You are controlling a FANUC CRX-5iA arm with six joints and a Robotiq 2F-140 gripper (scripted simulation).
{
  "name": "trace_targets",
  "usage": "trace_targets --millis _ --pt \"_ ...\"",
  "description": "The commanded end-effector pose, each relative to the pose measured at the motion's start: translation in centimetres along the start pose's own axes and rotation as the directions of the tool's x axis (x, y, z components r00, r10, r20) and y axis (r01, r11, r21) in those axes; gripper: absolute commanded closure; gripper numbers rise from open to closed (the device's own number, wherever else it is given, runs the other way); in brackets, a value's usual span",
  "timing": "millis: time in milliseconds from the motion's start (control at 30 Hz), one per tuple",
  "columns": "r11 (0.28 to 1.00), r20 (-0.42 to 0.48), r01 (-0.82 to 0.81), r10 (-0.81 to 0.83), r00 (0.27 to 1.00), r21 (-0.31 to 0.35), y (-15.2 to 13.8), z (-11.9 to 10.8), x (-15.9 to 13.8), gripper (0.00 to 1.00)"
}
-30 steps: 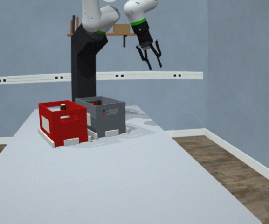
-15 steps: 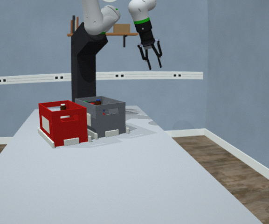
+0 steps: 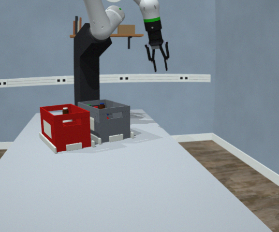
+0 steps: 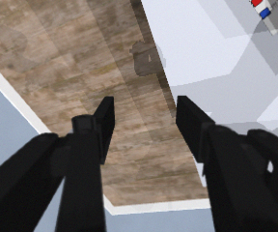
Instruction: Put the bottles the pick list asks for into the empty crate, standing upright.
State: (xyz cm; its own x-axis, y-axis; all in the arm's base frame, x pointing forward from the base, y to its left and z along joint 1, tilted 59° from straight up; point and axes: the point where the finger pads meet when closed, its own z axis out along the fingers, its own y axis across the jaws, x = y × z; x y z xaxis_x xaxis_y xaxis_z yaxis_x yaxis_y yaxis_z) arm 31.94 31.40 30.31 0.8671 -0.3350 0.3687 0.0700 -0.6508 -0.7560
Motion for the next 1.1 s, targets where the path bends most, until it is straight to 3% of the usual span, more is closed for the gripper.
trace_targets --millis 0,133,433,1067 --pt "0.998 -0.142 -0.021 0.012 0.99 -0.065 0.19 0.02 -0.08 0.56" --pt "0.997 -0.16 -0.025 0.012 0.987 -0.075 0.19 0.03 -0.08 0.56" --pt "0.99 -0.29 -0.054 0.014 0.957 -0.13 0.19 0.02 -0.08 0.56" --pt "0.99 -0.293 -0.055 0.014 0.956 -0.131 0.19 0.02 -0.08 0.56"
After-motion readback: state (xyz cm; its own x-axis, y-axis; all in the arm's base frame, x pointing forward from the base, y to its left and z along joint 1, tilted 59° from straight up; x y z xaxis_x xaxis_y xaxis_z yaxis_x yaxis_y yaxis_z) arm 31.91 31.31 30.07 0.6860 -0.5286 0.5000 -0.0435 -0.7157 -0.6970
